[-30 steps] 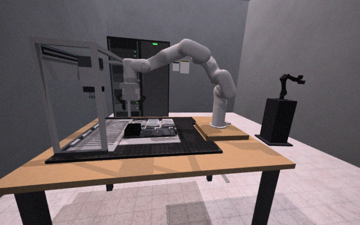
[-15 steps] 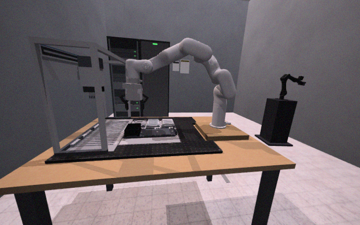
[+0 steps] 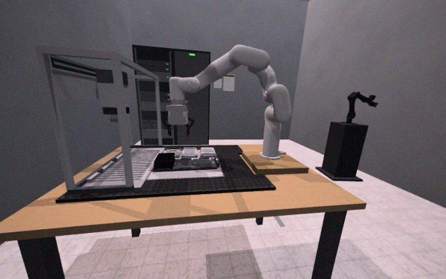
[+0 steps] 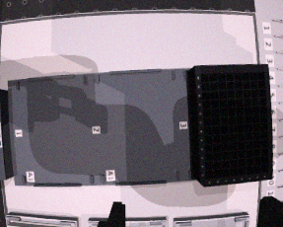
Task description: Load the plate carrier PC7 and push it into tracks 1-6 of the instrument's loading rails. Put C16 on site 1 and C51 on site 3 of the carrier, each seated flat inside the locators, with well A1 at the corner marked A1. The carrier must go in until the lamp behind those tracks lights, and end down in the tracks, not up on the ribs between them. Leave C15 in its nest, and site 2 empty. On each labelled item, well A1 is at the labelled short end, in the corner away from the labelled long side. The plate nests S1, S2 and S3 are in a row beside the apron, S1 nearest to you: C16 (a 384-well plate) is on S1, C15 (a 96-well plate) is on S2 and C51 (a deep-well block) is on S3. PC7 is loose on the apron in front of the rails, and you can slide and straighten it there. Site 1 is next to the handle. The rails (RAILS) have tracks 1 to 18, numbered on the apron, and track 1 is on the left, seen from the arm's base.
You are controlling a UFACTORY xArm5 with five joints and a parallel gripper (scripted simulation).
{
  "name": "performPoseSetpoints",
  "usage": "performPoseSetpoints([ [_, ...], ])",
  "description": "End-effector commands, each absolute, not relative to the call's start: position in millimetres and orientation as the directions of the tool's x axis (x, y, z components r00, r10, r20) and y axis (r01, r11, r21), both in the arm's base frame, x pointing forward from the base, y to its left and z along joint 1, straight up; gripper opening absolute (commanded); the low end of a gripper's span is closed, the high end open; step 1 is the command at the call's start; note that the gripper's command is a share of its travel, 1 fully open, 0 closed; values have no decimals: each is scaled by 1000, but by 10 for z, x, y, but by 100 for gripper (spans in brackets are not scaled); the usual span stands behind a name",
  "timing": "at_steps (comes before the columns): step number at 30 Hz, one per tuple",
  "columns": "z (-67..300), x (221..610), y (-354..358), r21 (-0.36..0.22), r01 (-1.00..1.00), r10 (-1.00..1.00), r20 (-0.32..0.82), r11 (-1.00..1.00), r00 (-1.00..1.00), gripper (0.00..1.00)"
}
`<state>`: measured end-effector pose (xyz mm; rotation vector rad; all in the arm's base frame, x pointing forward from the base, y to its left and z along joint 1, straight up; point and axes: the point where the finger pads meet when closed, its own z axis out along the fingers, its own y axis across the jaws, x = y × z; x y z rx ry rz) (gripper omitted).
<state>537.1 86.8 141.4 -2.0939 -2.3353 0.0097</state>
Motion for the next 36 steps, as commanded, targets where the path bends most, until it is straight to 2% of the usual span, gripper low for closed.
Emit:
performPoseSetpoints([
  [1,1428,5294,775,3,994,994,-2,110,-110,100],
  [36,1279,4228,-344,2,994,994,-3,110,-110,100],
])
